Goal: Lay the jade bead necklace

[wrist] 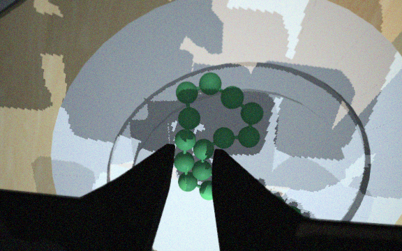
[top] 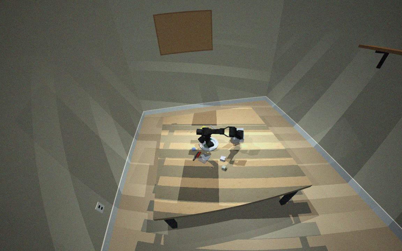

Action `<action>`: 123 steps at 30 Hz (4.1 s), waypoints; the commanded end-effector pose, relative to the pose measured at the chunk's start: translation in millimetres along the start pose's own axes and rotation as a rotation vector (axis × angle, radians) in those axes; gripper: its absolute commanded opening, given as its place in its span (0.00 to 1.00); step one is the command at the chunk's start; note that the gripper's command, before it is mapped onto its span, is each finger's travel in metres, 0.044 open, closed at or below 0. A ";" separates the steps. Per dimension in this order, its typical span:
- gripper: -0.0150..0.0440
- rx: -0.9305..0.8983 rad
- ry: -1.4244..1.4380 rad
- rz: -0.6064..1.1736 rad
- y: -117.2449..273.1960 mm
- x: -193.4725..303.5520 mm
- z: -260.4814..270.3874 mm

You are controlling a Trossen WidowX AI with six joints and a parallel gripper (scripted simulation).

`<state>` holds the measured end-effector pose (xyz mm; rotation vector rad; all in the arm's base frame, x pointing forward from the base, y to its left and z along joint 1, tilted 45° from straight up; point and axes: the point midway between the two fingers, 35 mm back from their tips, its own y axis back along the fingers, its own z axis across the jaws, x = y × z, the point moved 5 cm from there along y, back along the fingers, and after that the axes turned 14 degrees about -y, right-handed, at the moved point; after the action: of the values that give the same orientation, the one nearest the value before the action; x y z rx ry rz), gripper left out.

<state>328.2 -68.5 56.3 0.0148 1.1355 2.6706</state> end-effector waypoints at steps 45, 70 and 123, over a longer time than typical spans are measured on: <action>0.25 -0.003 -0.009 0.008 22.7 60.1 -3.8; 0.61 0.002 -0.001 0.002 5.0 58.5 -3.1; 0.78 0.002 0.052 -0.002 24.4 -2.6 -6.3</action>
<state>325.3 -94.9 75.2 -0.0730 1.1640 2.6706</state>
